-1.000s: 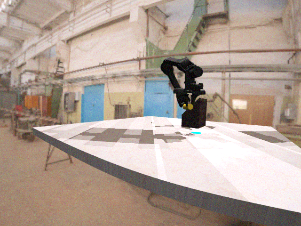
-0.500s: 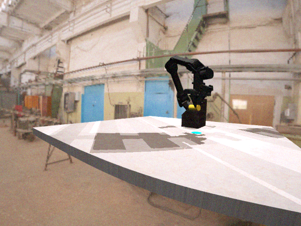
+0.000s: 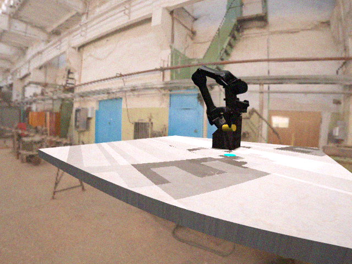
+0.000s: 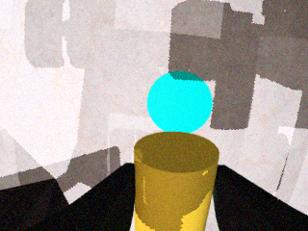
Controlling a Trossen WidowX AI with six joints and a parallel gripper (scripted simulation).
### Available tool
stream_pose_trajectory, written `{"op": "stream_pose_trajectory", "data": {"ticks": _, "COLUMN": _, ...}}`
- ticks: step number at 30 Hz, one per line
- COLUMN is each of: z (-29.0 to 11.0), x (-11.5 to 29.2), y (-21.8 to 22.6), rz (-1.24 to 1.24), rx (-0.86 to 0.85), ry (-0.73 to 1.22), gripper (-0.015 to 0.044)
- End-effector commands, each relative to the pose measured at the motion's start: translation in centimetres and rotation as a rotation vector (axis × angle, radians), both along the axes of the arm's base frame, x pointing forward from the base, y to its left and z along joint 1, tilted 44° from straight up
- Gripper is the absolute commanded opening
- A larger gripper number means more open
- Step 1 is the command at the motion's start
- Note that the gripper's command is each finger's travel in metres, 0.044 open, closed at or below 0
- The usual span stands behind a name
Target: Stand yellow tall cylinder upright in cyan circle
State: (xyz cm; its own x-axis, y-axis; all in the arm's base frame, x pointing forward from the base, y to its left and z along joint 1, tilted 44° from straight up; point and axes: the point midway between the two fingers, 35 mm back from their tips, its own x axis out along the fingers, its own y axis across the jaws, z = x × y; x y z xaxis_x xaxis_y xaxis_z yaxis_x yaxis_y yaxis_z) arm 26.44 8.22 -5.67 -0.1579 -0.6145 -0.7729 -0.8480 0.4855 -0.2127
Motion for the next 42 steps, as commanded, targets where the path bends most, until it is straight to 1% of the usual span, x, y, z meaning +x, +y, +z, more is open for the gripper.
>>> {"op": "stream_pose_trajectory", "data": {"ticks": 1, "z": -0.2, "x": -0.2, "y": -0.1, "rz": -0.007, "rx": 0.028, "ry": 0.006, "gripper": 0.0105}}
{"op": "stream_pose_trajectory", "data": {"ticks": 42, "z": -2.3, "x": -0.9, "y": -1.1, "rz": -0.075, "rx": 0.328, "ry": -0.012, "gripper": 0.0105}}
